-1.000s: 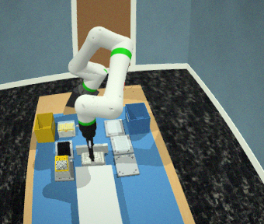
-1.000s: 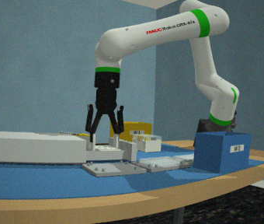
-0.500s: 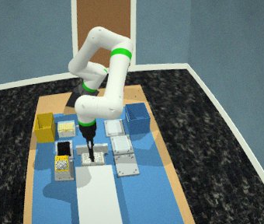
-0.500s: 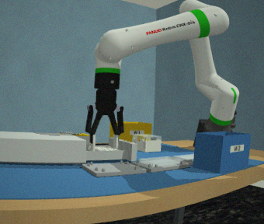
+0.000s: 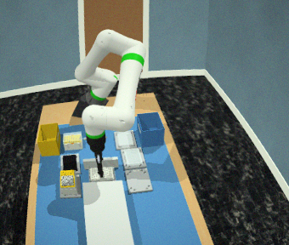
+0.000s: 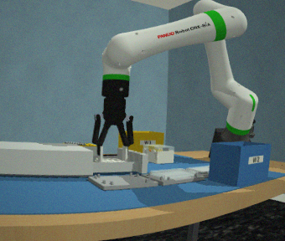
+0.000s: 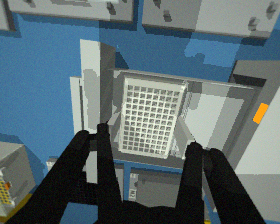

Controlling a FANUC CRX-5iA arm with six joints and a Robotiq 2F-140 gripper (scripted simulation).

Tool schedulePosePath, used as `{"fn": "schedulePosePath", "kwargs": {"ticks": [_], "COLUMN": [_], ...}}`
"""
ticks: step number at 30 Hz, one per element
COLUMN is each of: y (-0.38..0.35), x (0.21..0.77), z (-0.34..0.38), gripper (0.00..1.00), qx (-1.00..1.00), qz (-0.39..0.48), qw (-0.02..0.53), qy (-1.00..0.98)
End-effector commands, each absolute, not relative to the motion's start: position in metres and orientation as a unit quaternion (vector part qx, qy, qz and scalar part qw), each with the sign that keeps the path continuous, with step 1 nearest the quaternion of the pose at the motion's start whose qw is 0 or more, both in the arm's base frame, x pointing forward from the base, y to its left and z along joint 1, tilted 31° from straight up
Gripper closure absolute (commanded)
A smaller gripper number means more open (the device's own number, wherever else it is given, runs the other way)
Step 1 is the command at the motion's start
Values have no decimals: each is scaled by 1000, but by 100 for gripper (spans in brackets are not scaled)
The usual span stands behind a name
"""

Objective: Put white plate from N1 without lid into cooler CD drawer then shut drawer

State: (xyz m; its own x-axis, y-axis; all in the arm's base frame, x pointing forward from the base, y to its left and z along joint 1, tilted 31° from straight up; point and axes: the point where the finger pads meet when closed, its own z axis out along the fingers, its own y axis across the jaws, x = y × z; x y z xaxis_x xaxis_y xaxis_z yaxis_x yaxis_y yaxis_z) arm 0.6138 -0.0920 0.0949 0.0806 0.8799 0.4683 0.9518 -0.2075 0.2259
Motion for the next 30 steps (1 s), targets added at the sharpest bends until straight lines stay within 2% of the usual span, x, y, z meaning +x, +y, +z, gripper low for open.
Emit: {"fn": "schedulePosePath", "kwargs": {"ticks": [1, 30], "y": [-92, -89], "x": [614, 617], "z": [94, 89], "gripper": [100, 100], "qx": [-732, -732], "qz": [-261, -261], "qw": [69, 69], "qy": [-626, -626]}}
